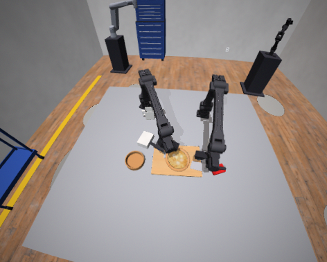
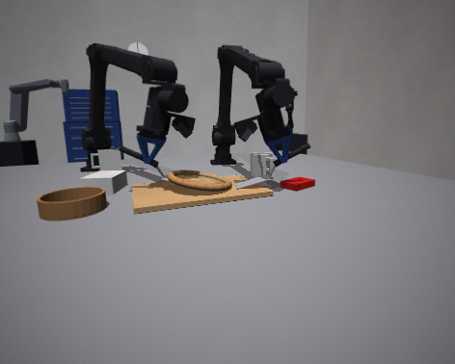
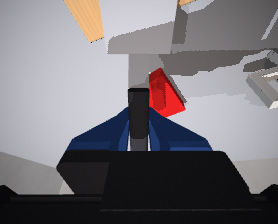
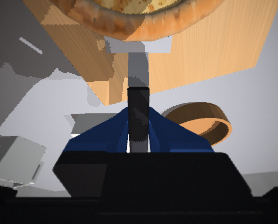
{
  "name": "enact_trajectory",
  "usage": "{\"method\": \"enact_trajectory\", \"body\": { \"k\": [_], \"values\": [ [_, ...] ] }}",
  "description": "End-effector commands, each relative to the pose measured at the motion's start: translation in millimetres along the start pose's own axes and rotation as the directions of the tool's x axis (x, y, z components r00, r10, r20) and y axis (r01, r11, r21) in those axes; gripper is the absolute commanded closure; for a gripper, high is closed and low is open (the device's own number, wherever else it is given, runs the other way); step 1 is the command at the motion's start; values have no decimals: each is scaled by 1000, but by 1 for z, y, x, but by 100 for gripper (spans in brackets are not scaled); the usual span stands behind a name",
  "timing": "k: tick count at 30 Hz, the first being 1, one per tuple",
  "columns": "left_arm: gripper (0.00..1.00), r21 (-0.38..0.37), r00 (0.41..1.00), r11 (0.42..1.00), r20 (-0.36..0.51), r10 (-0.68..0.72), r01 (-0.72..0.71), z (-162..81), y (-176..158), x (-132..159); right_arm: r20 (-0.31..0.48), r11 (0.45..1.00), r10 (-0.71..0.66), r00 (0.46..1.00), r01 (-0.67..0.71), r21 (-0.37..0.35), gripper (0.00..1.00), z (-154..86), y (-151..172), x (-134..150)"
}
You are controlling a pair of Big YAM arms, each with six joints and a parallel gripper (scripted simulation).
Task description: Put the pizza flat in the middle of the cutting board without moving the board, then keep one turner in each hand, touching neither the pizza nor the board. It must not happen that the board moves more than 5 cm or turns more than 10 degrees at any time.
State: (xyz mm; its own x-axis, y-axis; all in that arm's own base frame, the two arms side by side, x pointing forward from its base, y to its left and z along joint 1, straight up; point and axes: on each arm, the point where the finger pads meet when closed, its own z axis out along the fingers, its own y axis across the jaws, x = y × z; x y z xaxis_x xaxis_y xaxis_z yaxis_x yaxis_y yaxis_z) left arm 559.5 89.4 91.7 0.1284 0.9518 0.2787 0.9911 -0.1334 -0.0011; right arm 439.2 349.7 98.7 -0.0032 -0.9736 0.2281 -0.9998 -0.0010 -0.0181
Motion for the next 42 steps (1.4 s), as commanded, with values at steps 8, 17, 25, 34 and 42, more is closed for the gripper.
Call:
{"method": "enact_trajectory", "body": {
  "k": [8, 17, 25, 34, 42],
  "values": [
    [94, -75, 1000, 997, -11, -16, 15, -29, 18, 15, 65, 998, 14, 998, -19, 67, 94, -35, -23, -10],
    [94, -76, 1000, 997, -11, -16, 15, -30, 18, 15, 66, 998, 15, 998, -19, 67, 94, -35, -23, -10],
    [94, -76, 1000, 997, -11, -16, 15, -30, 18, 16, 66, 998, 15, 998, -19, 67, 94, -35, -23, -10],
    [94, -76, 1000, 997, -11, -16, 15, -30, 18, 15, 98, 995, 26, 995, -36, 92, 94, -53, -24, -14],
    [94, -76, 1000, 997, -11, -16, 15, -30, 18, 15, 41, 999, 9, 999, -10, 43, 94, -29, -10, 19]
  ]
}}
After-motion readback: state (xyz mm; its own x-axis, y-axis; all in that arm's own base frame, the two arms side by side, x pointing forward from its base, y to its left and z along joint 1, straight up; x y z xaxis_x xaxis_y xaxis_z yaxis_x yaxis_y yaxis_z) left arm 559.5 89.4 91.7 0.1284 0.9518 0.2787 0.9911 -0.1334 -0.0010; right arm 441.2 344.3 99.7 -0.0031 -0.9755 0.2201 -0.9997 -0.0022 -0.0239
